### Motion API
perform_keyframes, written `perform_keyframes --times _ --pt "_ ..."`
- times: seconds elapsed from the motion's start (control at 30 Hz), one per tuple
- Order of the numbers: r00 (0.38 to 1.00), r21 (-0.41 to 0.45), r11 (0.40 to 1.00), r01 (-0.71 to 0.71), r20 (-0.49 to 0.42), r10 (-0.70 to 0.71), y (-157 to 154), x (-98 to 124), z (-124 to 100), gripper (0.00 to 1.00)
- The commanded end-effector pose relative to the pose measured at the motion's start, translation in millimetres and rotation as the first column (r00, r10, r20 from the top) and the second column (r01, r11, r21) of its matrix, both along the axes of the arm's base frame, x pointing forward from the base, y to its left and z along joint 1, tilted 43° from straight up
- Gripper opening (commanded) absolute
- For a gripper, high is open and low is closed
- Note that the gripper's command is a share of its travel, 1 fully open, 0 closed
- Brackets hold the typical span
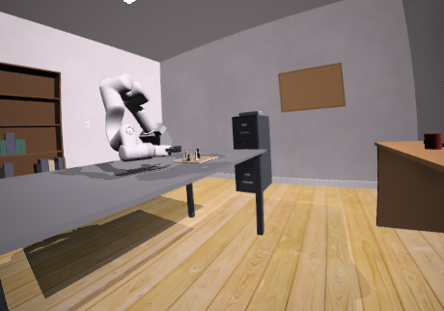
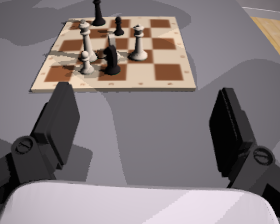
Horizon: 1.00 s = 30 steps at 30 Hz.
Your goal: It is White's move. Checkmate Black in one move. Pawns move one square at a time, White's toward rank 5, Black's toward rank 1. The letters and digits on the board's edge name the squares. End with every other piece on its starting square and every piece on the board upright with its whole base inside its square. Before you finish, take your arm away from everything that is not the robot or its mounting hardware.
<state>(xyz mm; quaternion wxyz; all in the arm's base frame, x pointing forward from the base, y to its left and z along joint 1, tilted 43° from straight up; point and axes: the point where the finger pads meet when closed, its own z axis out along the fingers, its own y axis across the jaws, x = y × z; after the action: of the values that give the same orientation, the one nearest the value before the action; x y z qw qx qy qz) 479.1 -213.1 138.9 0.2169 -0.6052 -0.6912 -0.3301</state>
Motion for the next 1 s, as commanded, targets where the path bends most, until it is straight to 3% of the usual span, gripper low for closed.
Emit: perform_keyframes --times 0.0,0.37,0.67,0.97 --pt "1.0 -0.002 1.0 -0.001 0.002 0.001 0.2 0.7 1.4 1.0" --pt "1.0 -0.001 1.0 -0.002 0.003 0.002 3.8 -0.3 5.5 1.0" --pt "1.0 -0.001 1.0 -0.002 0.003 0.002 37.3 -9.0 43.6 1.0" --pt "1.0 -0.001 1.0 -0.002 0.003 0.002 57.2 -14.1 66.3 1.0"
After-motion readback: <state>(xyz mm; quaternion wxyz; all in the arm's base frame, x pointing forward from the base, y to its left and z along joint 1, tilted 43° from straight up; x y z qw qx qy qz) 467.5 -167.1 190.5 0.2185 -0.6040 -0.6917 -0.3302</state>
